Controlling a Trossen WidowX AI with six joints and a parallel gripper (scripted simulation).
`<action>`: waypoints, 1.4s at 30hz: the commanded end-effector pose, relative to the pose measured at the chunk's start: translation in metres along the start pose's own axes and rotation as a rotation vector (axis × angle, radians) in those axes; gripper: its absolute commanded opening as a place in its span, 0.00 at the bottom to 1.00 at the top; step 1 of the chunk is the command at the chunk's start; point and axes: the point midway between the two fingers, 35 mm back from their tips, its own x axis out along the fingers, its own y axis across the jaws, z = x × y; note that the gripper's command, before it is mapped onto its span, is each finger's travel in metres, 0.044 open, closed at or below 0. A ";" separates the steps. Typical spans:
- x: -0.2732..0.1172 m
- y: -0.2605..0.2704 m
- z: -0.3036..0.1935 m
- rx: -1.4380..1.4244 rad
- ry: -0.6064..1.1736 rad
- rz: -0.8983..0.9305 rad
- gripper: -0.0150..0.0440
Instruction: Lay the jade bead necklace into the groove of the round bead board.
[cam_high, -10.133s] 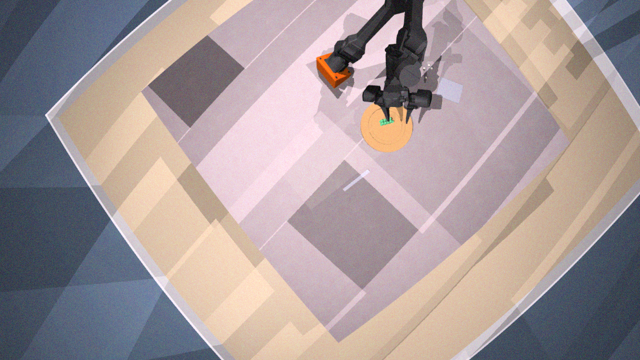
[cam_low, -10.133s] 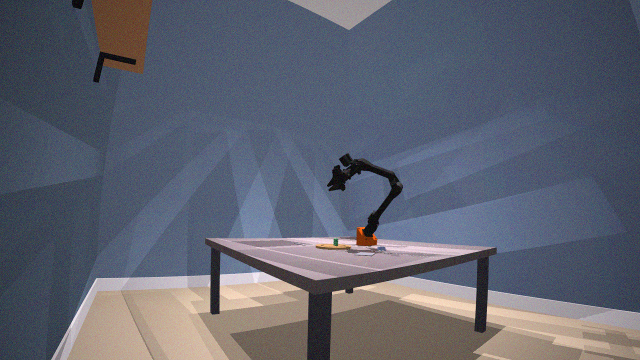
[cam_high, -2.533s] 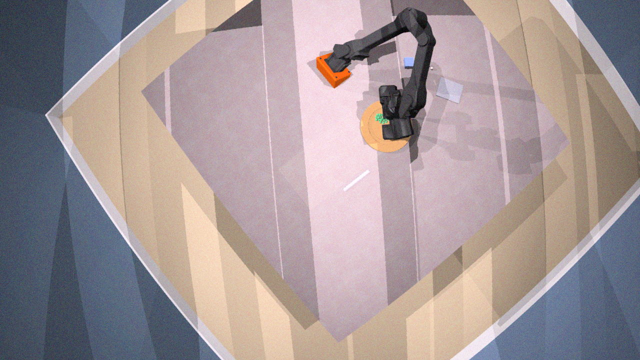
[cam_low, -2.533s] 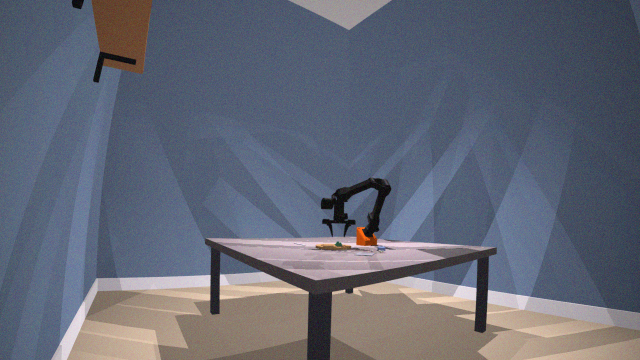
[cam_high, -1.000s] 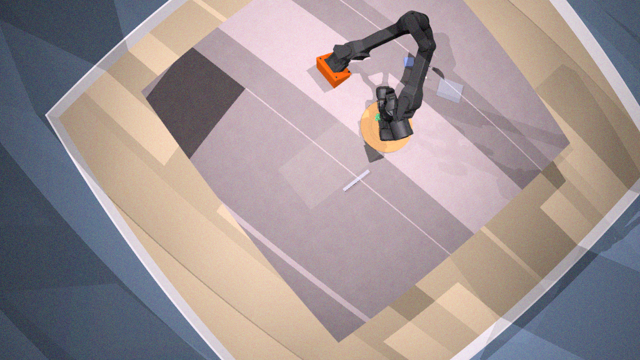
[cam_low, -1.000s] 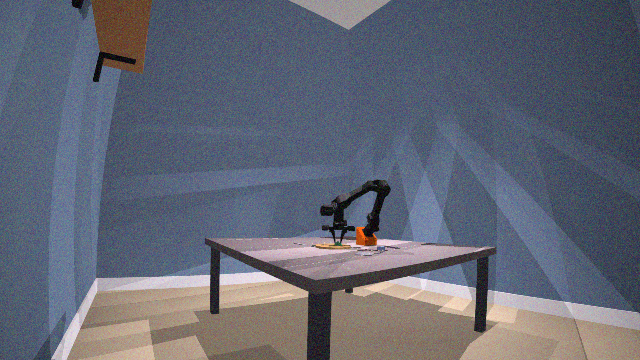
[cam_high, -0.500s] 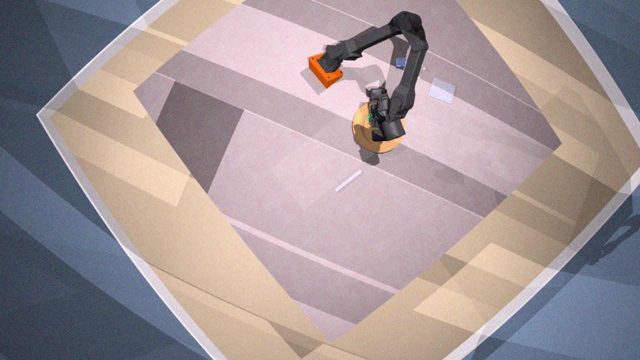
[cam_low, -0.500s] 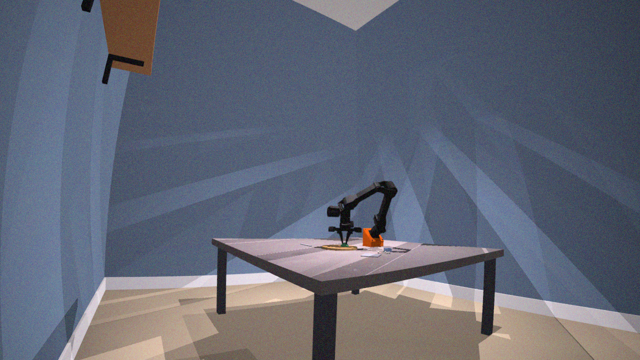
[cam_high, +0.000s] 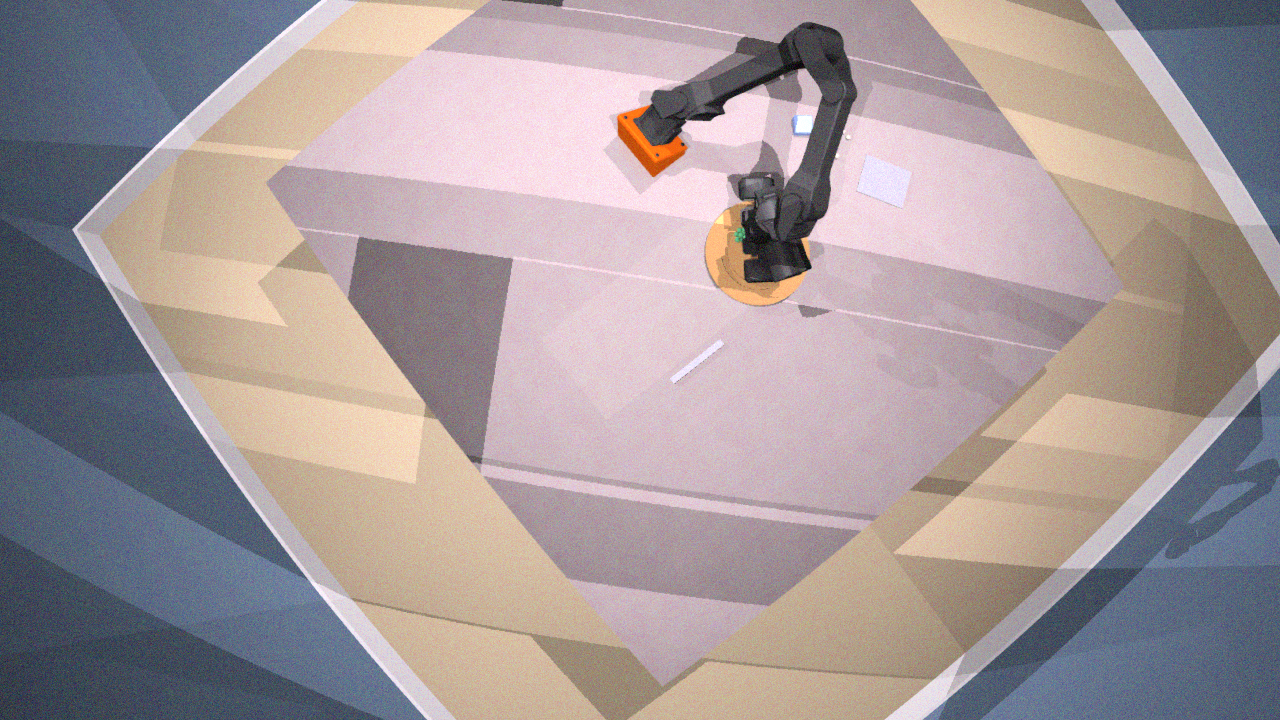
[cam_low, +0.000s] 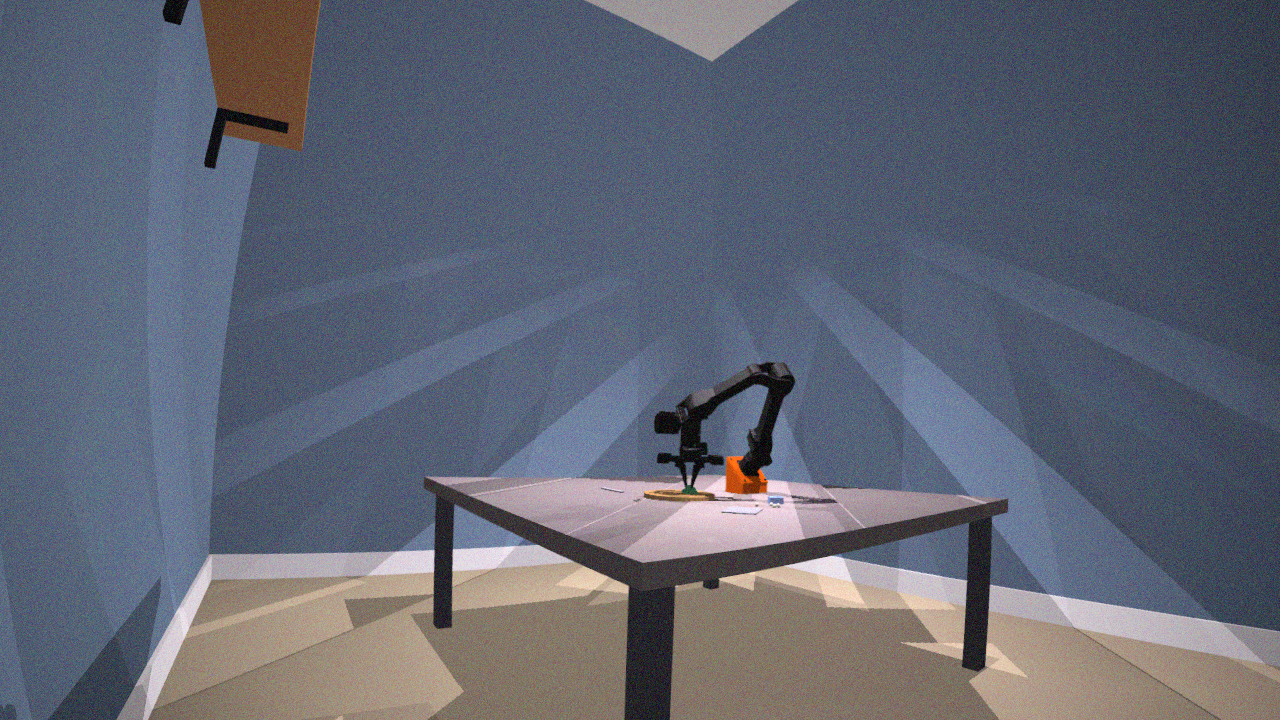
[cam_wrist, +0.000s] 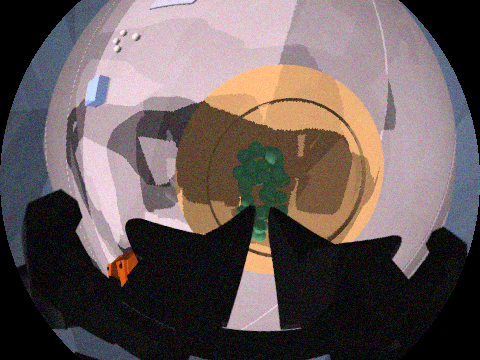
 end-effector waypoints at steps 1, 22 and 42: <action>0.000 0.000 0.000 -0.001 0.000 0.000 0.25; -0.007 -0.001 -0.002 0.008 -0.002 0.004 0.25; -0.003 -0.025 -0.026 0.008 -0.001 0.002 0.25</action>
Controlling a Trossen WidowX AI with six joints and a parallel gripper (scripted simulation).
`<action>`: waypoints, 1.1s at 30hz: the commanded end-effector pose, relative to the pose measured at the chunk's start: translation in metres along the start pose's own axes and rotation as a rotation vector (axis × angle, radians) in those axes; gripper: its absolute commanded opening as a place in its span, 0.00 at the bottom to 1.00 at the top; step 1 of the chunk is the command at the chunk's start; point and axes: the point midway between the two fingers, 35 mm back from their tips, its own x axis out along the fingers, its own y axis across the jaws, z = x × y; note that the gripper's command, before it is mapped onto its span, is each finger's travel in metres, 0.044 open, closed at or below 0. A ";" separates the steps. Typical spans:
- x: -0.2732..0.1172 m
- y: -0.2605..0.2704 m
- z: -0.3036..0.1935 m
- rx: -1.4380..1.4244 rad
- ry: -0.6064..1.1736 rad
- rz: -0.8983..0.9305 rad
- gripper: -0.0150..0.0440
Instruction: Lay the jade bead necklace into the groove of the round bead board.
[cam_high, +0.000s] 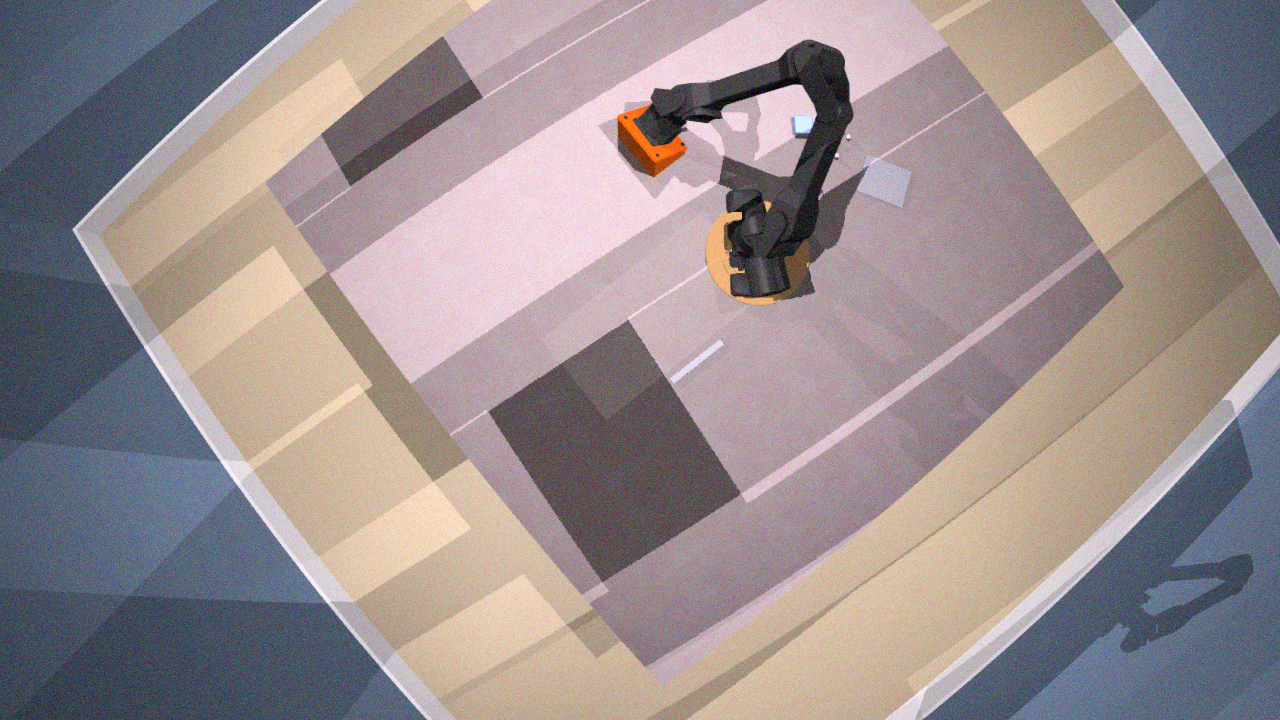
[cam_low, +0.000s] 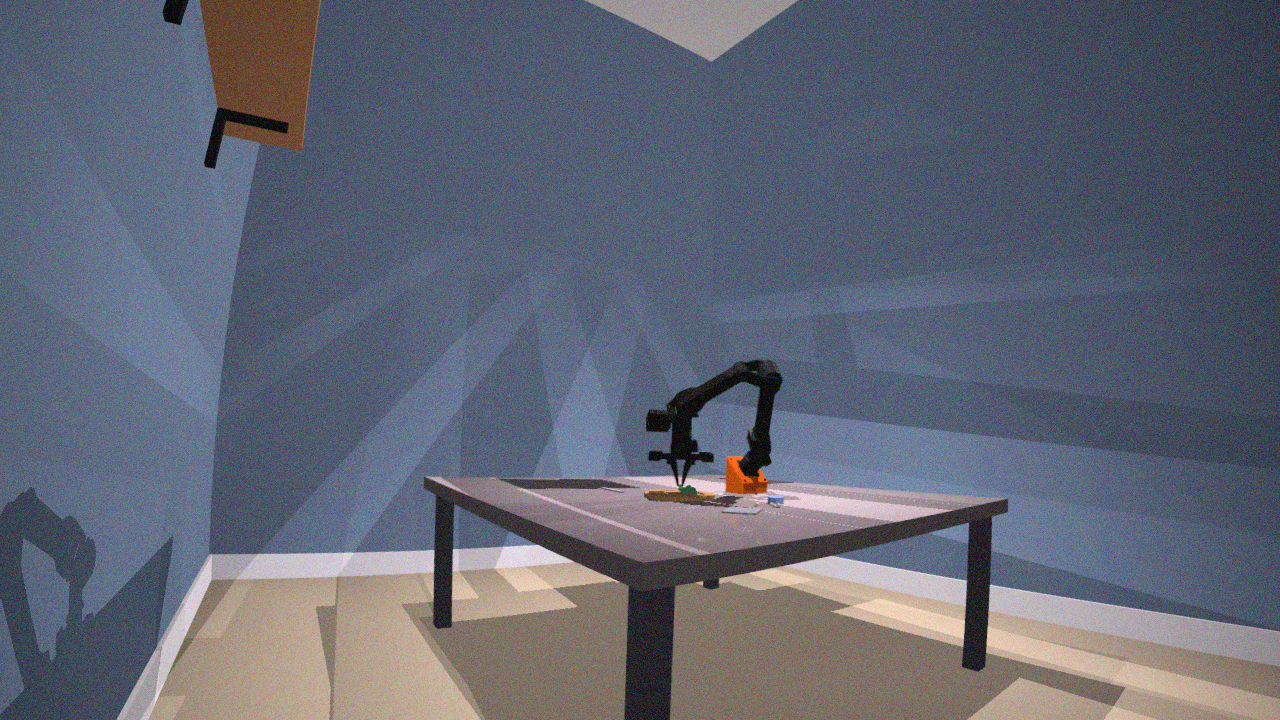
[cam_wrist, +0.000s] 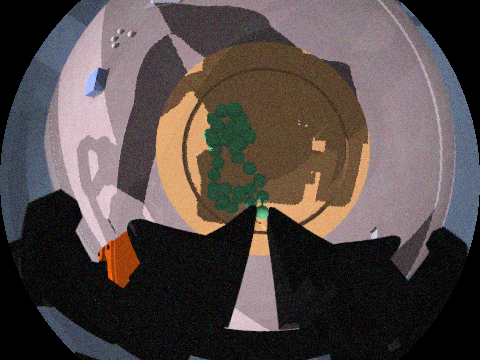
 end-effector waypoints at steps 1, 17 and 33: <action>0.004 0.000 -0.001 -0.003 0.002 0.001 0.25; 0.007 -0.002 0.000 -0.012 0.004 -0.005 0.70; -0.001 -0.001 0.000 -0.003 0.002 0.001 1.00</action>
